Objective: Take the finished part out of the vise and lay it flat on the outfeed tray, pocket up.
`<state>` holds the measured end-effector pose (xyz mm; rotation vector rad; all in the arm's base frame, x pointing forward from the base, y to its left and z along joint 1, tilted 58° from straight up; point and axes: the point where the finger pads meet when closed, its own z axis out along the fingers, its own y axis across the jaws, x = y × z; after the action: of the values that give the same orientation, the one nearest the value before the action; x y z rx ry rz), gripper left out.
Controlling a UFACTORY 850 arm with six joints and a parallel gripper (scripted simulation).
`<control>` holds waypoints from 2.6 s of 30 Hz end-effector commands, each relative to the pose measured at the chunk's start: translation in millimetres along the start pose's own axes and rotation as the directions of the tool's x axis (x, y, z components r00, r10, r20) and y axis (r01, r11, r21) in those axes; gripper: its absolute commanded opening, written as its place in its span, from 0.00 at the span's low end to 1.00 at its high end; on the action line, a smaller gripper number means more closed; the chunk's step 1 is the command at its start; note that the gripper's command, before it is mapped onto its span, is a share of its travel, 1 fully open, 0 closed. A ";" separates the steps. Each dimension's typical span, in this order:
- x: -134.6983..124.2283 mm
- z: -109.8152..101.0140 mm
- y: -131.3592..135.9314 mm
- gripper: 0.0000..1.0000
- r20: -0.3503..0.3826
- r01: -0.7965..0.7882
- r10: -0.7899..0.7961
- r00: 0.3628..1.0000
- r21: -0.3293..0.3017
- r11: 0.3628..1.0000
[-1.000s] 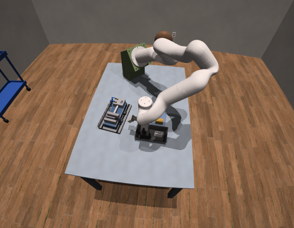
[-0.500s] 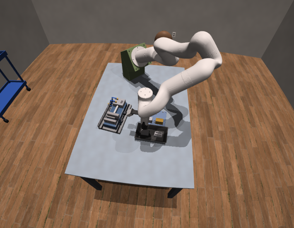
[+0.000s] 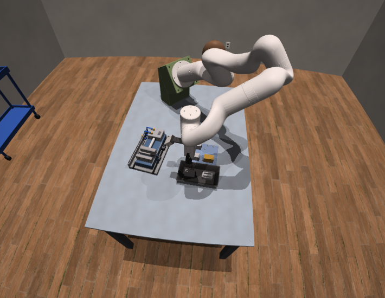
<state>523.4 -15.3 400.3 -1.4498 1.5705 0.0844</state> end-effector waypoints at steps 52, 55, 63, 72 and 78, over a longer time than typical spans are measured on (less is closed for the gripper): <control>-0.1 -4.1 -0.4 0.00 0.000 0.000 0.000 1.000 0.001 1.000; -0.1 -4.1 -0.4 0.00 0.000 0.000 0.000 1.000 0.001 1.000; -0.1 -4.1 -0.4 0.00 0.000 0.000 0.000 1.000 0.001 1.000; -0.1 -4.1 -0.4 0.00 0.000 0.000 0.000 1.000 0.001 1.000; -0.1 -4.1 -0.4 0.00 0.000 0.000 0.000 1.000 0.001 1.000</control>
<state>521.2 -17.5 402.2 -1.4499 1.5705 0.0849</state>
